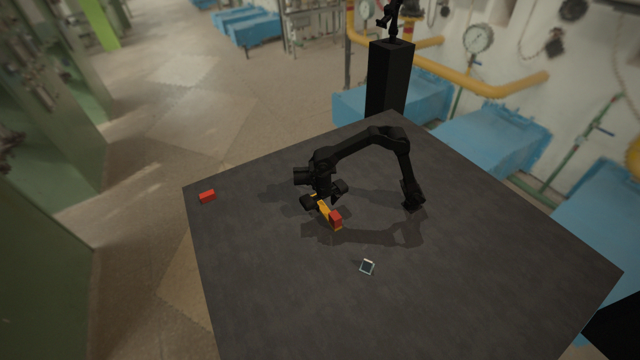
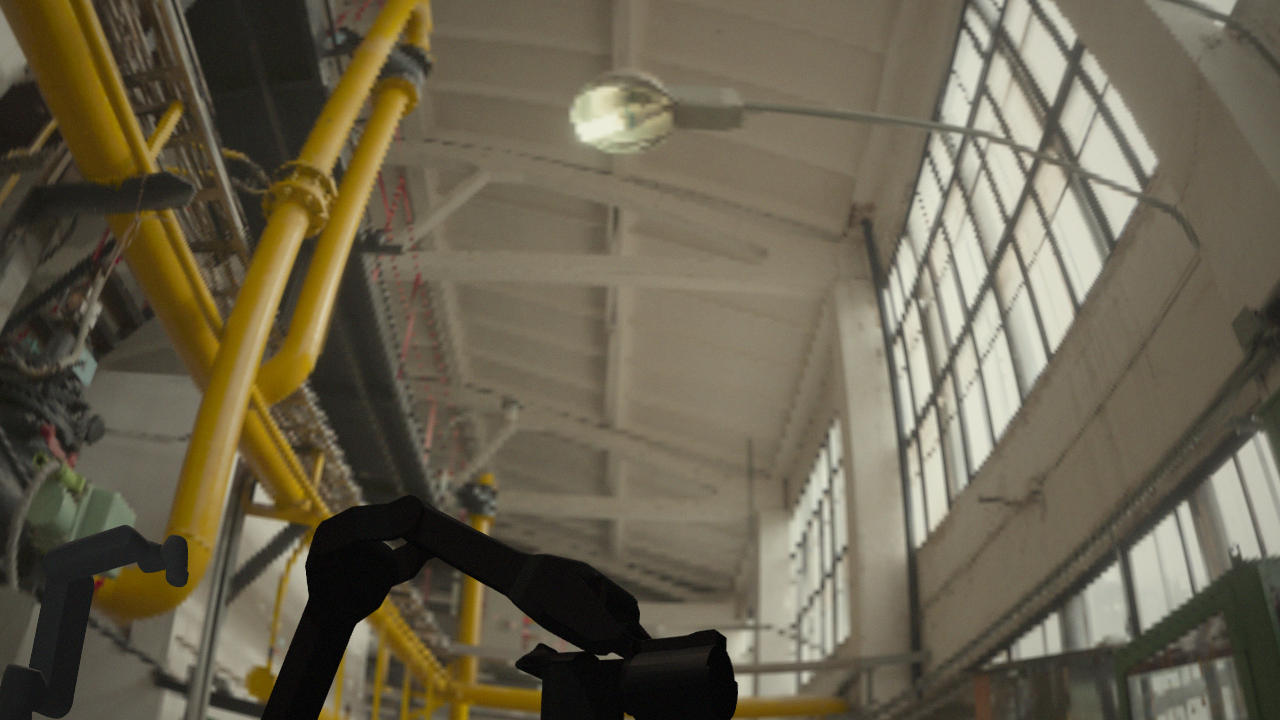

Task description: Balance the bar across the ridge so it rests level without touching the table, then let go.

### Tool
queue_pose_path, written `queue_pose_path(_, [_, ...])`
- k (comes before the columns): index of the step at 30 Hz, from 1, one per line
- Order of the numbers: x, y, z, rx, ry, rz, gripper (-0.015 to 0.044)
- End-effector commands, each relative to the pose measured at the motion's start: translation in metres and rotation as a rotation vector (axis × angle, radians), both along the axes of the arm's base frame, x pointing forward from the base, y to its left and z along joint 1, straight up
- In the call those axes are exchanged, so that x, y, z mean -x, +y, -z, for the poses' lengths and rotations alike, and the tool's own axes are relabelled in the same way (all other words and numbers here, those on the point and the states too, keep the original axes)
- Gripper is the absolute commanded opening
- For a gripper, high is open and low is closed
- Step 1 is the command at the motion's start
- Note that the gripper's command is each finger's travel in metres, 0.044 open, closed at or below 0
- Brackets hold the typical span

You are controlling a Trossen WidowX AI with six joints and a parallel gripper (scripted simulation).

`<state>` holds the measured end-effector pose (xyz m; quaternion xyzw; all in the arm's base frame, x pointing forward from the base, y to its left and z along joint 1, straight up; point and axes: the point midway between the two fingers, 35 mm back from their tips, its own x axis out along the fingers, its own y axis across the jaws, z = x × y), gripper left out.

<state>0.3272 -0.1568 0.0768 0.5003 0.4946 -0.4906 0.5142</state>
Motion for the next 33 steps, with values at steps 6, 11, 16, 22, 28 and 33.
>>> queue_pose_path(6, [0.000,0.000,0.012,0.002,0.004,0.004,0.0315])
queue_pose_path(11, [0.000,0.000,0.020,0.002,0.004,0.004,0.0315])
queue_pose_path(16, [0.000,0.000,0.027,0.002,0.004,0.004,0.0315])
queue_pose_path(22, [0.000,0.000,0.028,0.002,0.004,0.004,0.0315])
queue_pose_path(28, [0.000,0.000,0.028,0.002,0.004,0.004,0.0315])
queue_pose_path(33, [0.000,0.000,0.028,0.002,0.004,0.004,0.0315])
